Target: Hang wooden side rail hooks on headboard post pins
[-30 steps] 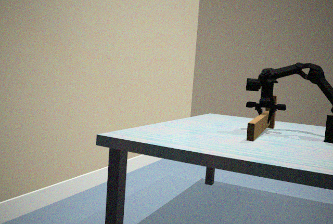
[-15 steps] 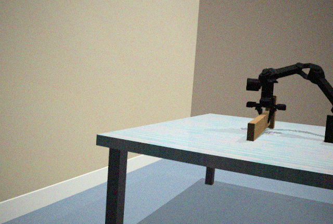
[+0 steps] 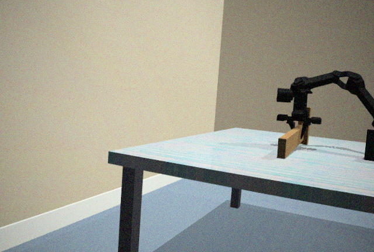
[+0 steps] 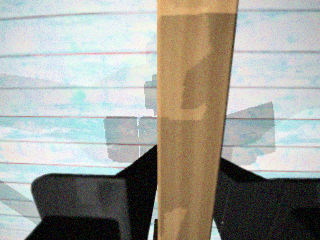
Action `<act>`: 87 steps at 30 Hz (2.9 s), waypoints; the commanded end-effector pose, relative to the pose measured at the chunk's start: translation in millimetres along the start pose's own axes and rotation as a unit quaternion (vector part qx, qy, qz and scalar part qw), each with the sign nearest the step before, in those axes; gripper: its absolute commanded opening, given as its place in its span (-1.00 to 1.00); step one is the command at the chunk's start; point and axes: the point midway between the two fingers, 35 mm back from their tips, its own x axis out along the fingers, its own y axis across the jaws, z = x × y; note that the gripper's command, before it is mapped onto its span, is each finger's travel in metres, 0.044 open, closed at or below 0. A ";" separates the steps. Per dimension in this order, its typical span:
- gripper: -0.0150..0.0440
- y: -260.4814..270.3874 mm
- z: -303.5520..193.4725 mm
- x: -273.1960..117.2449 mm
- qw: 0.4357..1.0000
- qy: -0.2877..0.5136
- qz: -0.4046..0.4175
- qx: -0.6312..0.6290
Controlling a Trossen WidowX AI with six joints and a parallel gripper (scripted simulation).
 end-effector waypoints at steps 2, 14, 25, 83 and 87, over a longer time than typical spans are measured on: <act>-0.49 -1.1 -1.5 -4.0 1.000 -0.001 -0.005 0.001; -0.49 -2.0 -2.9 -5.0 1.000 -0.001 -0.005 0.001; -0.49 -2.8 -4.1 -5.0 1.000 -0.001 -0.005 0.001; -0.49 -1.5 -10.1 -4.0 1.000 -0.001 -0.005 0.001; -0.49 -1.7 -10.5 -4.3 1.000 -0.001 -0.005 0.001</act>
